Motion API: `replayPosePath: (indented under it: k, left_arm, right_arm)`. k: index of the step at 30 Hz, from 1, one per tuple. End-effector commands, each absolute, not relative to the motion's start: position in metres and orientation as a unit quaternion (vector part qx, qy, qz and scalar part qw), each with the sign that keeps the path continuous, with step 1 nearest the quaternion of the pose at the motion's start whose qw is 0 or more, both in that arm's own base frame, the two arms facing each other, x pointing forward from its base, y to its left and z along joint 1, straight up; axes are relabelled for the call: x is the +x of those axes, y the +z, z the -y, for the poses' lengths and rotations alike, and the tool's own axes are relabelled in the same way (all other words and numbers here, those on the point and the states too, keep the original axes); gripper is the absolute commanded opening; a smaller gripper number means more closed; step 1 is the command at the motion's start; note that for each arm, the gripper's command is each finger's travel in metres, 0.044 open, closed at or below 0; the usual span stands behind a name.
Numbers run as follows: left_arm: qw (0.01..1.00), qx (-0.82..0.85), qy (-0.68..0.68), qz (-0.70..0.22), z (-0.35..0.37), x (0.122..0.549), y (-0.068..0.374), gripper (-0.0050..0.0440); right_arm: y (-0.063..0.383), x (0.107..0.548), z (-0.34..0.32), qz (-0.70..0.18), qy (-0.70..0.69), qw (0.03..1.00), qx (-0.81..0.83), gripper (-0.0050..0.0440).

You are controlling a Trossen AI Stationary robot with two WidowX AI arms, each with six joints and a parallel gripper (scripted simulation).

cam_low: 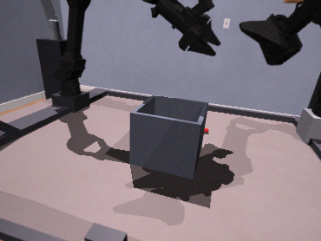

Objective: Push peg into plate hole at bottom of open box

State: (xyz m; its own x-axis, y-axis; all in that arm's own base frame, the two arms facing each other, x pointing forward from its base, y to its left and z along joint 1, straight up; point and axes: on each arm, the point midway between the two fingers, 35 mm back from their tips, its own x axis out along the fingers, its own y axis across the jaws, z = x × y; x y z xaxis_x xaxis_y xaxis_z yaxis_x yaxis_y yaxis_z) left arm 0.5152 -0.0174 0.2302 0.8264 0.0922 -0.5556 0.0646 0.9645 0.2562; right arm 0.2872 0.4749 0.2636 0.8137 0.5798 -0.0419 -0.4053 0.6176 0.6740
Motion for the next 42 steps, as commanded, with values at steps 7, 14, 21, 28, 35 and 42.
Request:
replayPosePath:
  k: [7, 14, 21, 28, 35, 42]
  left_arm:
    - [0.952, 0.132, 0.009, -0.277, 0.017, 0.514, 0.248, 0.044]
    - [0.952, 0.132, 0.009, -0.277, 0.017, 0.514, 0.248, 0.044]
    - [0.952, 0.132, 0.009, -0.277, 0.017, 0.514, 0.248, 0.044]
    - [0.952, 0.132, 0.009, -0.277, 0.017, 0.514, 0.248, 0.044]
    - [0.952, 0.132, 0.009, -0.277, 0.017, 0.514, 0.248, 0.044]
    - [0.957, 0.122, 0.01, -0.263, 0.015, 0.502, 0.256, 0.044]
  right_arm:
    - [0.281, 0.286, -0.472, -0.118, 0.281, 0.885, 0.351, 0.044]
    - [0.281, 0.286, -0.472, -0.118, 0.281, 0.885, 0.351, 0.044]
    - [0.281, 0.286, -0.472, -0.118, 0.281, 0.885, 0.351, 0.0125]
    - [0.281, 0.286, -0.472, -0.118, 0.281, 0.885, 0.351, 0.0125]
    - [0.281, 0.286, -0.472, -0.118, 0.281, 0.885, 0.351, 0.0125]
    - [0.271, 0.304, -0.455, -0.116, 0.274, 0.899, 0.323, 0.0125]
